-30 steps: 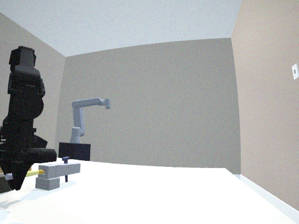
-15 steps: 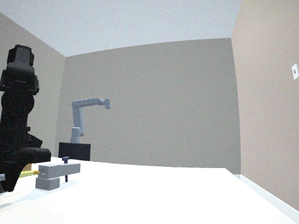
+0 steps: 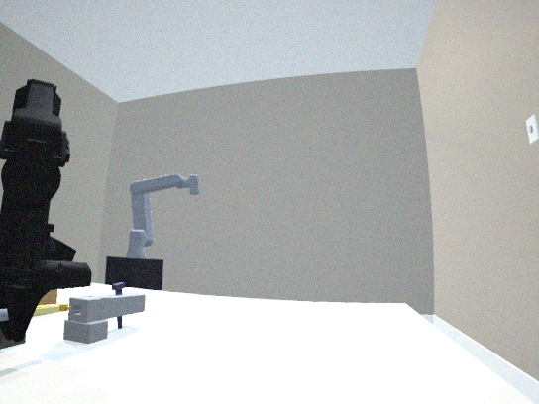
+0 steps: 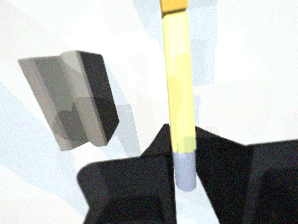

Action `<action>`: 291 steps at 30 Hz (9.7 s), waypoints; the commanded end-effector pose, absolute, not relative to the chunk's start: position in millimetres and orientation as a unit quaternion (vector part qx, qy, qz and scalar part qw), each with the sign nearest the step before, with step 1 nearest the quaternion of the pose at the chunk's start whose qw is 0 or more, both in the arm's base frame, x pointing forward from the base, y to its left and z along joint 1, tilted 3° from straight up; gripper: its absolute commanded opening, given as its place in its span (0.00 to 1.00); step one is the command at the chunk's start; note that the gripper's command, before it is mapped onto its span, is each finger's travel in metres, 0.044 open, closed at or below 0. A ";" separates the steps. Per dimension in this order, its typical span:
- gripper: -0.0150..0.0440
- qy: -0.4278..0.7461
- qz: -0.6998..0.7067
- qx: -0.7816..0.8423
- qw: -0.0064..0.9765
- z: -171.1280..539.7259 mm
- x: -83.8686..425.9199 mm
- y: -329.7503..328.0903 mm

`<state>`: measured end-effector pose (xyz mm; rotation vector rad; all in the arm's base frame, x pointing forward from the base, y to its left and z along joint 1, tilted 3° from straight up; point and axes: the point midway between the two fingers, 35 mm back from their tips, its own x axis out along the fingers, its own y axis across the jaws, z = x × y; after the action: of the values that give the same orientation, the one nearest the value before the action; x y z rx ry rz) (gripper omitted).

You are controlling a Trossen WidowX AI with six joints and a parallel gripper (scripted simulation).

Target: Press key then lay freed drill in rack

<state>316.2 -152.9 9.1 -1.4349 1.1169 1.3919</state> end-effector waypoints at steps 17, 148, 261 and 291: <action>0.25 0.445 0.552 -0.572 0.412 19.7 314.6 -149.9; 0.25 0.447 0.553 -0.571 0.410 41.9 249.8 -184.9; 0.92 0.452 0.545 -0.575 0.409 -10.3 246.5 -190.8; 1.00 0.360 0.229 -0.727 0.538 142.0 307.3 -204.4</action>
<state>298.1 -203.7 116.2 -1.6798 0.9503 0.7323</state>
